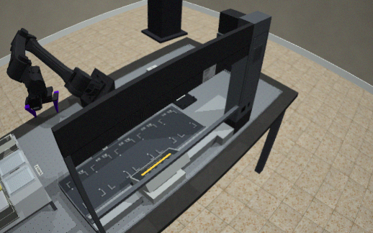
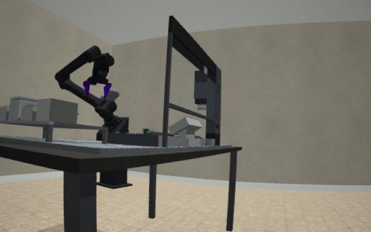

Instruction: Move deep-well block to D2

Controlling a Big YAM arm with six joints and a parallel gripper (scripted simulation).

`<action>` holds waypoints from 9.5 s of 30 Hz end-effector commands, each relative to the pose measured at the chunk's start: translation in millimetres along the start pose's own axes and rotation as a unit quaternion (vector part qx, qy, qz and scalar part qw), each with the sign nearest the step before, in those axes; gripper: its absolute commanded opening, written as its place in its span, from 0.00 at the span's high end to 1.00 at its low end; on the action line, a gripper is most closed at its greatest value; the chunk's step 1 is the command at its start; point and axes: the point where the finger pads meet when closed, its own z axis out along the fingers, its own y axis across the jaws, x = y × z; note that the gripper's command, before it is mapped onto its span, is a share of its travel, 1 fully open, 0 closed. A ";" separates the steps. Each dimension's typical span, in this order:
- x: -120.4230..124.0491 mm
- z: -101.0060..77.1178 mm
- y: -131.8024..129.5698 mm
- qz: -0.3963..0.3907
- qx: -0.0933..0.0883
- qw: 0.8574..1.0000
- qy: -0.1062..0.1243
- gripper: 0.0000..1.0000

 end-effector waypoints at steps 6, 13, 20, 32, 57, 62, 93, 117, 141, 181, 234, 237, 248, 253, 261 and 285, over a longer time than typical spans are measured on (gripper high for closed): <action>-6.6 -0.7 18.9 -0.022 -0.003 1.000 -0.008 0.00; 2.3 0.9 50.0 -0.099 0.001 0.995 0.010 0.00; 3.4 1.4 75.0 -0.149 0.001 0.989 0.015 0.00; 3.4 1.4 75.0 -0.149 0.001 0.989 0.015 0.00; 3.4 1.4 75.0 -0.149 0.001 0.989 0.015 0.00; 3.4 1.4 75.0 -0.149 0.001 0.989 0.015 0.00; 3.4 1.4 75.0 -0.149 0.001 0.989 0.015 0.00; -29.9 0.3 102.9 -0.121 -0.030 0.992 -0.005 0.00; -12.8 0.9 202.0 -0.211 -0.019 0.977 0.013 0.00; 7.4 3.8 241.9 -0.028 0.004 0.999 0.023 0.00; 7.8 4.3 241.5 0.400 0.015 0.916 0.019 0.00; 7.8 4.3 241.5 0.428 0.016 0.904 0.019 0.00; 6.4 6.1 241.2 0.443 0.013 0.896 0.018 0.00; 6.5 6.0 241.3 0.442 0.013 0.897 0.018 0.00; 6.6 5.9 241.1 0.442 0.013 0.897 0.018 0.00; 6.6 5.9 241.1 0.442 0.013 0.897 0.018 0.00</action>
